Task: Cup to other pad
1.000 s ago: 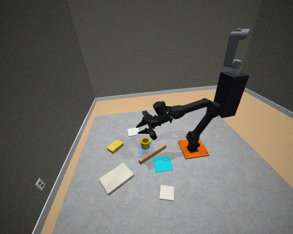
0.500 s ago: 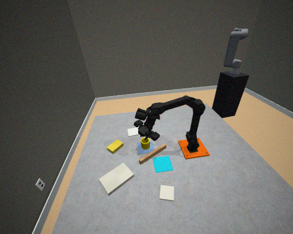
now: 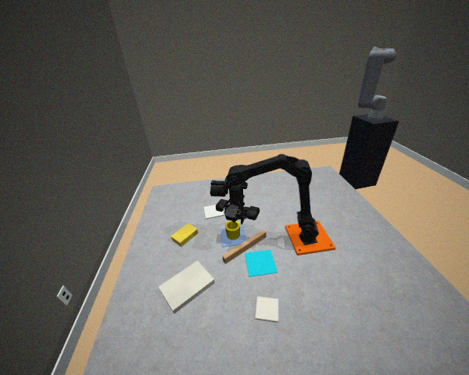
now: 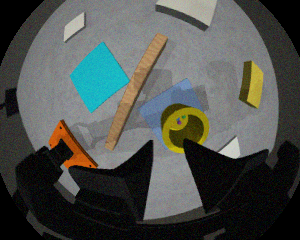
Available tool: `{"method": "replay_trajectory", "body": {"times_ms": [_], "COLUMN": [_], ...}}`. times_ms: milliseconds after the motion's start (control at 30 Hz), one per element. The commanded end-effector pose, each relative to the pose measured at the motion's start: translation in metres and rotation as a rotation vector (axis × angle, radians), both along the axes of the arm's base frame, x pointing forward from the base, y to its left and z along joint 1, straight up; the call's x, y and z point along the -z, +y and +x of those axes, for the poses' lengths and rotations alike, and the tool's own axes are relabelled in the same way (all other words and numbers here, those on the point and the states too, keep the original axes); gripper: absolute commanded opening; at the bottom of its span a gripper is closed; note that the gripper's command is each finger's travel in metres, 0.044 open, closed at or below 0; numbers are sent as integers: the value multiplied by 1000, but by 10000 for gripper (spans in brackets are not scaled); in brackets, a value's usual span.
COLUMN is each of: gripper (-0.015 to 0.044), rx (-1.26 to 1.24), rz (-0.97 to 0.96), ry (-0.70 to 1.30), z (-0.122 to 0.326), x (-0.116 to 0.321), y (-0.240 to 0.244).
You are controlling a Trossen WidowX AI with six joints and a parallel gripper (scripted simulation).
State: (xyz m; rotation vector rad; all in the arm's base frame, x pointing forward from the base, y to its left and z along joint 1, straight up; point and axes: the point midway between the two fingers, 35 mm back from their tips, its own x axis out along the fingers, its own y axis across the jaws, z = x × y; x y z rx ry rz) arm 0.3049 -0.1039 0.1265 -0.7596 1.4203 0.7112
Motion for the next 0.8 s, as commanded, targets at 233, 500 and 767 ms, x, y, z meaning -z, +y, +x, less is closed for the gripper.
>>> {"method": "replay_trajectory", "body": {"times_ms": [233,500,767], "gripper": [167,167,167], "rx": [-10,-10,-10], "rz": [5,5,5], "ry": [5,5,5], "z": [2,3,3], "x": [15,28,41], "y": [-1,-1,-2]}}
